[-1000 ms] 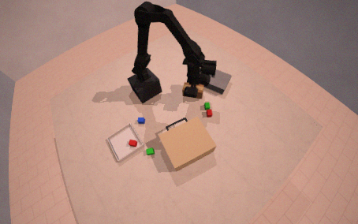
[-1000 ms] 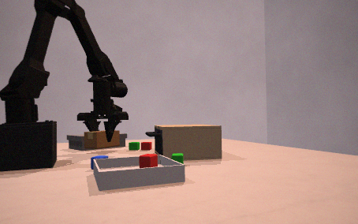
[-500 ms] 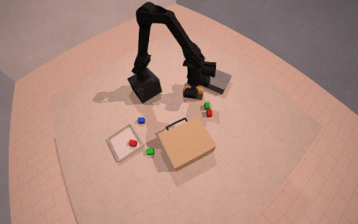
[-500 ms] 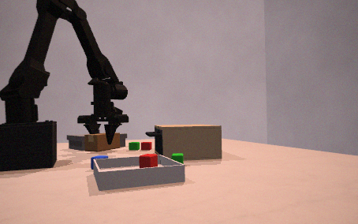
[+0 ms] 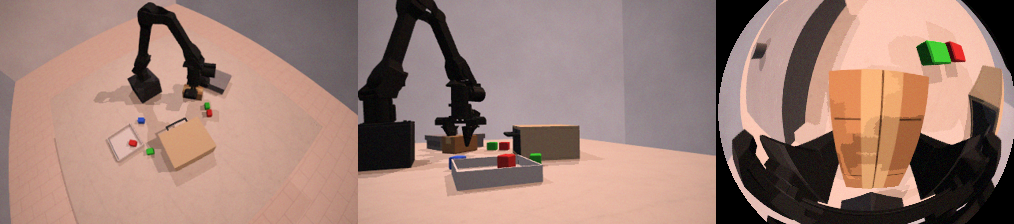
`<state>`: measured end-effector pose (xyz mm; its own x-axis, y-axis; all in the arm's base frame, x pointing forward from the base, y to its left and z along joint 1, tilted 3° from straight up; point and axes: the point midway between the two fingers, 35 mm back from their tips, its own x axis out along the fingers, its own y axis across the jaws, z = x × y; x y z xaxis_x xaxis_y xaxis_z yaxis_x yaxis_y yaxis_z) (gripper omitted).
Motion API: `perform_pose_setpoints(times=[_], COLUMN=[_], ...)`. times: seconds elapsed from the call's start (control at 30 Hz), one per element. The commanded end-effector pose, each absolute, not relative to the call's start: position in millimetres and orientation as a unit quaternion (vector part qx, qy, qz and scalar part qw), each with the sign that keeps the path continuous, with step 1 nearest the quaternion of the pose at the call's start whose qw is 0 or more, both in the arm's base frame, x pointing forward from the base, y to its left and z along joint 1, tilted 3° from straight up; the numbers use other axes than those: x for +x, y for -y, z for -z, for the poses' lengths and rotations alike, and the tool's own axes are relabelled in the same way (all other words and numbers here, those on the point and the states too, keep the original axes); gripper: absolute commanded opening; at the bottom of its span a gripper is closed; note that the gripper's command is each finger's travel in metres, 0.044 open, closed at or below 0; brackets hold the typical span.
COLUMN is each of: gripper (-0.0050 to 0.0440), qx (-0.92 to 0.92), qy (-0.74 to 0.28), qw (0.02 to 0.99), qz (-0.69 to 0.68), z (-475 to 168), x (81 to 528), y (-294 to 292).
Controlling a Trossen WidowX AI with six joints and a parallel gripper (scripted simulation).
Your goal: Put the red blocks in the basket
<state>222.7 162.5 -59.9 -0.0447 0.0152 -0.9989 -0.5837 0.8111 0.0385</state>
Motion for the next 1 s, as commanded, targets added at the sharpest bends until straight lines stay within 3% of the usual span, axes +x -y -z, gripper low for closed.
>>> perform_pose_setpoints(times=[0.0,0.17,0.83,0.97], gripper=[0.044,0.044,0.044,0.044], qx=[-0.207,-0.207,-0.207,-0.207], qy=[-0.688,-0.688,-0.688,-0.688], qw=[0.658,0.658,0.658,0.658], qz=[-0.226,-0.226,-0.226,-0.226], z=[61.4,61.4,-56.8,-56.8], x=[221.8,221.8,227.6,227.6], y=[-162.1,-162.1,-160.6,-160.6])
